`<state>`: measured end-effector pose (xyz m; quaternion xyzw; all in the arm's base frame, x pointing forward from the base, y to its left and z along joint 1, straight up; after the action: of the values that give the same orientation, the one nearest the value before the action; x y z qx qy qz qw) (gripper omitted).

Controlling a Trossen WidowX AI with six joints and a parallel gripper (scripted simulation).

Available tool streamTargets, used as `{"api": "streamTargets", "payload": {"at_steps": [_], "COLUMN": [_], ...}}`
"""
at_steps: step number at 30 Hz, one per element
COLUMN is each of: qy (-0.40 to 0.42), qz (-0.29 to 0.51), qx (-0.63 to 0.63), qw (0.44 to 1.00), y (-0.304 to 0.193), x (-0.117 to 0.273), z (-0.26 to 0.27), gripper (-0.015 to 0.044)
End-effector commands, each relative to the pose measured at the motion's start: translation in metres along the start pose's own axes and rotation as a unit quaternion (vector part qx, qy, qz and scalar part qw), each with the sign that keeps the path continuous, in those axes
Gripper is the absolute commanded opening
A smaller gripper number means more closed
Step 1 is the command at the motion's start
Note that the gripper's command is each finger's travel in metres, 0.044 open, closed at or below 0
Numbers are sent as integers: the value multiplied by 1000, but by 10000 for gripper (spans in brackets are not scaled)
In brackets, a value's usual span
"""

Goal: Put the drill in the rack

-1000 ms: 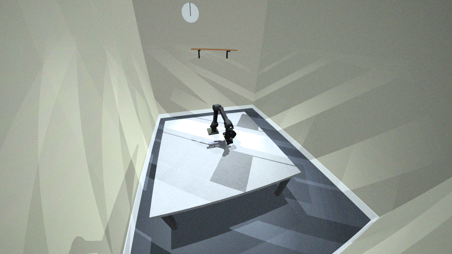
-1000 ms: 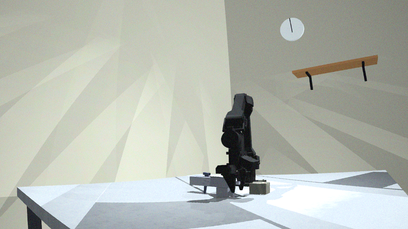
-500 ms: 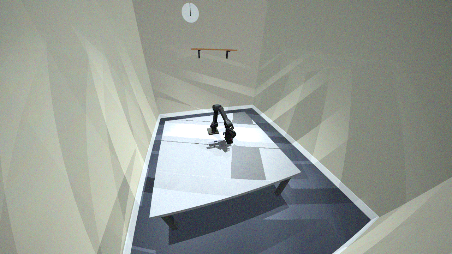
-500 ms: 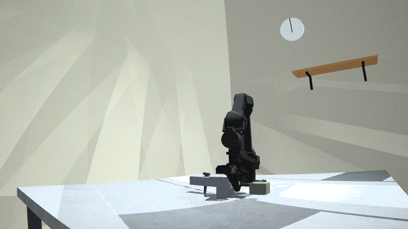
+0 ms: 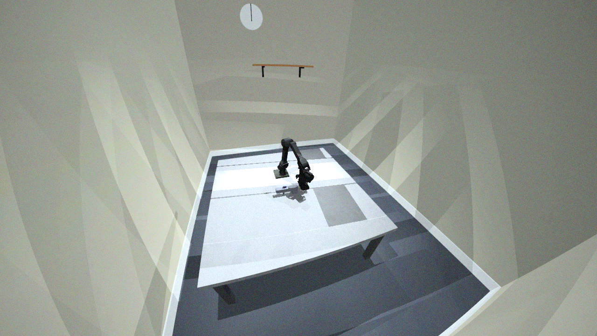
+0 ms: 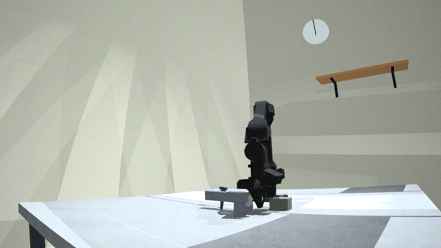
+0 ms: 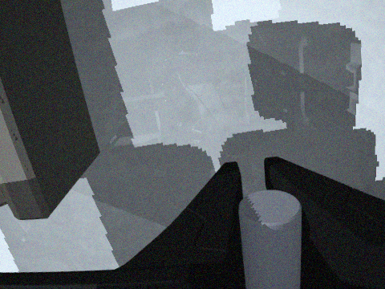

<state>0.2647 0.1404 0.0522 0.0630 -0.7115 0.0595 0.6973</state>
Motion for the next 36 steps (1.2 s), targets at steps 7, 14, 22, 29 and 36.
{"api": "streamTargets", "payload": {"at_steps": [7,14,22,29,36], "qy": [-2,-2,0,0,-2], "qz": [-3,-4,-2,-2,-3], "qx": [-1,-1,0,0,-1], "qw": [1000,1000,1000,1000,1000], "y": [15,26,28,28,24], "x": [2,2,1,1,0], "z": [-3,-3,-2,-2,-3], "gripper": [0,0,79,263,440]}}
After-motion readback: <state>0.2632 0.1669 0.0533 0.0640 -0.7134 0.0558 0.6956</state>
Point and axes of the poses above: the point midway between the two fingers, 35 mm back from their tips, its own x axis back along the fingers, its own z axis across the jaws, y = z × x, the point moved 1 cm from there along x, back along the fingers, and after that the axes turned 3 degrees about x, right-handed, at the moved point
